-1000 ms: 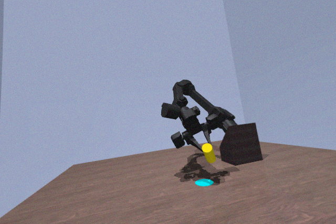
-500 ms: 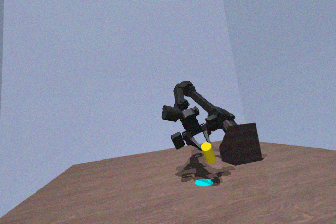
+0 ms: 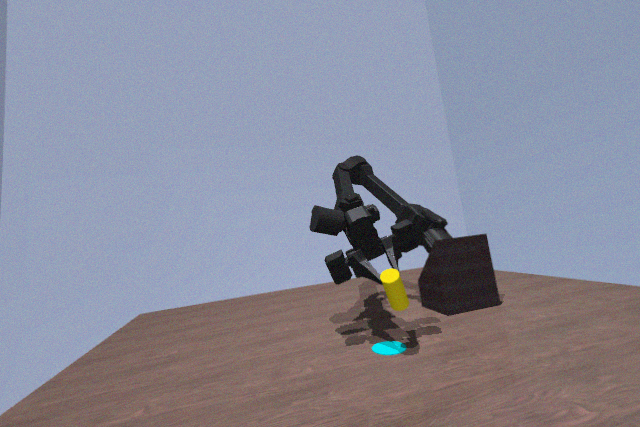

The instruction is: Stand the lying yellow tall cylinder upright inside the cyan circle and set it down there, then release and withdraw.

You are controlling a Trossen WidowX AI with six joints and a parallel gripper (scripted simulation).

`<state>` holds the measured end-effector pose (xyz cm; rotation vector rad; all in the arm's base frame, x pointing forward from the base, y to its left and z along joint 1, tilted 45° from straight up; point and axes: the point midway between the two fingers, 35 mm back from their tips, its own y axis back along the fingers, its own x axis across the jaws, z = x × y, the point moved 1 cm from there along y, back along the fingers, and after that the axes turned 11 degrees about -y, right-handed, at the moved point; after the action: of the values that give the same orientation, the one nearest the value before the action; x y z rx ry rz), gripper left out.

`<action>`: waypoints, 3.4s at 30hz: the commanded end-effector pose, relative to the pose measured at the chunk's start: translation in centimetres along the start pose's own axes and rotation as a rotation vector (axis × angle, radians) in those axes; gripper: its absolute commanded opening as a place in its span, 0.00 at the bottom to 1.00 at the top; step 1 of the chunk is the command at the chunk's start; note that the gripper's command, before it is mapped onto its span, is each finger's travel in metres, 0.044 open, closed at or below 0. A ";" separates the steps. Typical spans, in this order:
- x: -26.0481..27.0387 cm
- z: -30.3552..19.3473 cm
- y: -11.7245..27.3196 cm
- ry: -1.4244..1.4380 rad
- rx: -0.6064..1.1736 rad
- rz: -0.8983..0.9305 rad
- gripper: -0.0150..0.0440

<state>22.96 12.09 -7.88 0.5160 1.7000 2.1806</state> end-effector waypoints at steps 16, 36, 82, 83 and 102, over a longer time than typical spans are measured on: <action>0.1 -0.1 0.8 0.051 -0.145 0.000 0.43; 0.1 -0.2 1.9 0.112 -0.288 -0.025 0.43; 0.6 -0.6 4.6 0.255 -0.537 -0.123 0.43; 0.6 -0.6 4.6 0.255 -0.537 -0.123 0.43; -1.2 -2.7 3.0 0.258 -0.522 -0.121 0.43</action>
<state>22.10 9.11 -5.18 0.0134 1.1547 2.5435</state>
